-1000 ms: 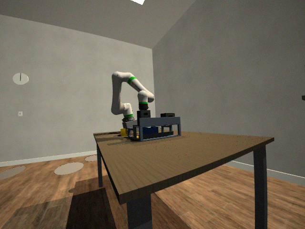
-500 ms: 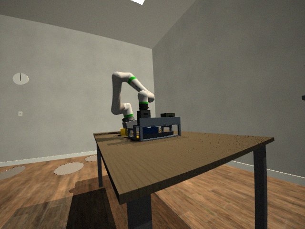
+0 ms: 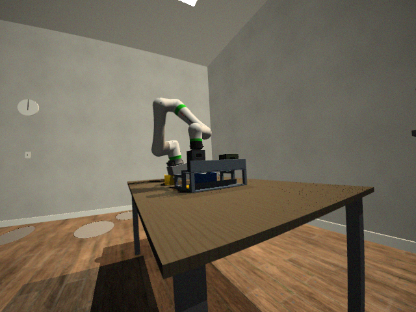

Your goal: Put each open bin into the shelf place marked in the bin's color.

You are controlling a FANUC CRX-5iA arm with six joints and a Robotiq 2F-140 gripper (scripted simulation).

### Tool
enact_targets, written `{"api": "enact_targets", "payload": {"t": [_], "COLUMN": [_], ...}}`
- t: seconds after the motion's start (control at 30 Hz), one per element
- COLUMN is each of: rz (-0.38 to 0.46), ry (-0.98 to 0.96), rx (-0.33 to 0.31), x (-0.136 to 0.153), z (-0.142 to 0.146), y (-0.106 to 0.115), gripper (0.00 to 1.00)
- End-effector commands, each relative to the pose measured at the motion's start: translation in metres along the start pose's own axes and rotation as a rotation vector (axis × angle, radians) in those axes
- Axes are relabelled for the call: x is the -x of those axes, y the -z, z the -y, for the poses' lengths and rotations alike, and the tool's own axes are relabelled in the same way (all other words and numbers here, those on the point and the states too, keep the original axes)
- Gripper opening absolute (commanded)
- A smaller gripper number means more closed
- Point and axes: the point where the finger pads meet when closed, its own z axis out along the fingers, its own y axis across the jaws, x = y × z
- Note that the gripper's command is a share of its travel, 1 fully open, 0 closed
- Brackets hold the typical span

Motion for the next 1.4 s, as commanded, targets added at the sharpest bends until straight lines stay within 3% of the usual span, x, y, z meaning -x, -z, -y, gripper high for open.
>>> {"api": "enact_targets", "payload": {"t": [0.0,1.37], "rz": [0.000,0.000], "ry": [0.000,0.000], "rx": [0.000,0.000], "x": [0.000,0.000], "z": [0.002,0.029], "y": [0.000,0.000], "gripper": [0.00,0.00]}}
